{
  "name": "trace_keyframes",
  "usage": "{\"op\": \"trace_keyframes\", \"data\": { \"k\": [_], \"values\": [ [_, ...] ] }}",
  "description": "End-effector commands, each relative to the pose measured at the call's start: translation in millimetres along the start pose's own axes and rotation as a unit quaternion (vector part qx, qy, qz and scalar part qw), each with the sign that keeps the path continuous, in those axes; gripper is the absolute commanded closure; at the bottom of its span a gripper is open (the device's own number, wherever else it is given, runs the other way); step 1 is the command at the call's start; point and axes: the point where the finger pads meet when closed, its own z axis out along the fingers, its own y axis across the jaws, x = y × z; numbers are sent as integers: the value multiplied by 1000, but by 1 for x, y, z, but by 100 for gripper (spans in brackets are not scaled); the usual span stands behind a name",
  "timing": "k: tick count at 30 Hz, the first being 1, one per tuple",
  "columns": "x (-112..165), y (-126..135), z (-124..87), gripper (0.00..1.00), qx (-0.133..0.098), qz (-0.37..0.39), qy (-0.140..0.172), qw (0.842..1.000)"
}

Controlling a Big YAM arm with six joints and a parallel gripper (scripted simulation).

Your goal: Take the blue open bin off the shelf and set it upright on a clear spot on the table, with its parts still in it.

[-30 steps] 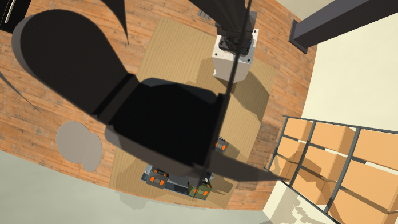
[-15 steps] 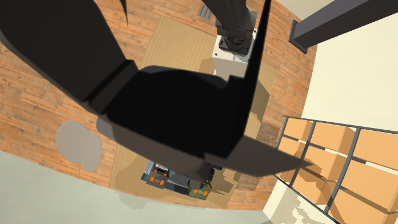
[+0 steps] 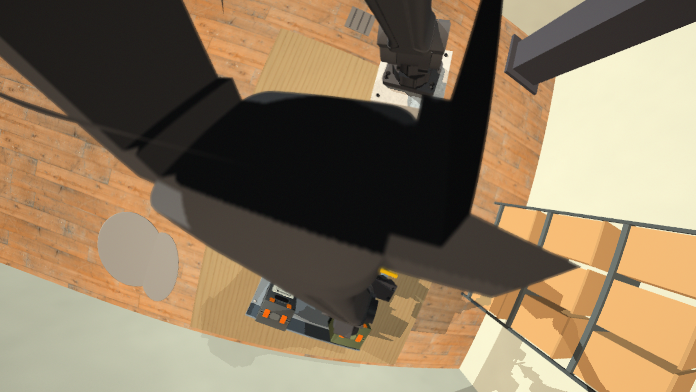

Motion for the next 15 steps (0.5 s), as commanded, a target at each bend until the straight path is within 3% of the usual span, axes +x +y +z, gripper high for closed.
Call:
{"op": "trace_keyframes", "data": {
  "k": [1,15],
  "values": [
    [-8,-9,-26,100,21,1,-3,1000],
    [-8,-15,-39,100,25,4,-5,1000]
  ]
}}
